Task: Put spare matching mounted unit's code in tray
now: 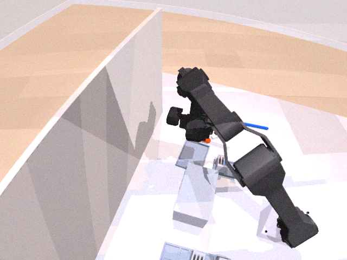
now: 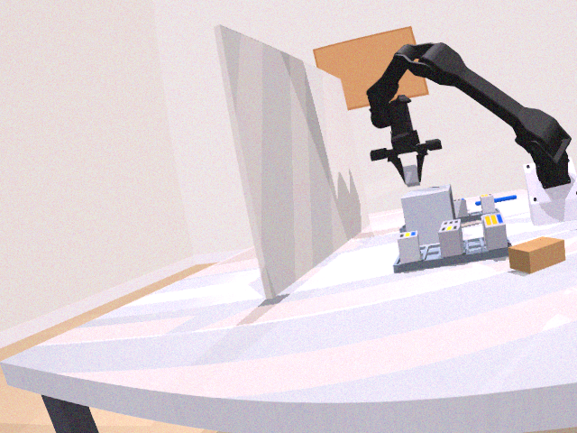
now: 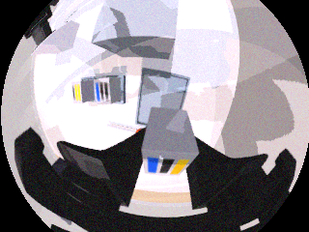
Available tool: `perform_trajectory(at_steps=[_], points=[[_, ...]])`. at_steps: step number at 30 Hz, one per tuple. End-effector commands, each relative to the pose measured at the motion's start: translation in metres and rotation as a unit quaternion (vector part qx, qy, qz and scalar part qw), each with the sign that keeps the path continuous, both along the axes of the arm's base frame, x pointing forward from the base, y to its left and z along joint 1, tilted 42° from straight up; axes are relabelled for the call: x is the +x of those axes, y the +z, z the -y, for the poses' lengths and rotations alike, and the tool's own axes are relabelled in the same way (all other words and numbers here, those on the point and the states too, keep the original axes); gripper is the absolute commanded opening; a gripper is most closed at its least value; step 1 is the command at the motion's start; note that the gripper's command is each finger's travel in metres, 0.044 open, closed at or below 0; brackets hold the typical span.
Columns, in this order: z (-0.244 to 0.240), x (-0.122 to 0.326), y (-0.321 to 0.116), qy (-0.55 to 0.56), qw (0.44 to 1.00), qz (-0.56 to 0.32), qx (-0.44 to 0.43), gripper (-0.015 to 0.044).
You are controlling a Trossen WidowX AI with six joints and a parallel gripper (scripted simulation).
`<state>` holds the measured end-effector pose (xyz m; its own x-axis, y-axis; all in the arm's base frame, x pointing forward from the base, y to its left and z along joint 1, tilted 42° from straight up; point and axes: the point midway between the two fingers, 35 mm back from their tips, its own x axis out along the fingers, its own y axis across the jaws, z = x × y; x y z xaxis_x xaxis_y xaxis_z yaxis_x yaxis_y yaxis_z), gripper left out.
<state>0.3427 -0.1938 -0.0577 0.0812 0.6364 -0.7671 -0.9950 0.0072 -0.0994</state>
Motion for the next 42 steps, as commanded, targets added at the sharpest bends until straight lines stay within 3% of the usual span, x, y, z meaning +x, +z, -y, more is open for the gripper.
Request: perform_trajectory(at_steps=[1, 42], points=[[-0.004, -0.001, -0.004, -0.002, 1.000, -0.002, 0.004, 0.0000], [-0.026, 0.001, -0.029, -0.002, 1.000, -0.002, 0.005, 0.0000]])
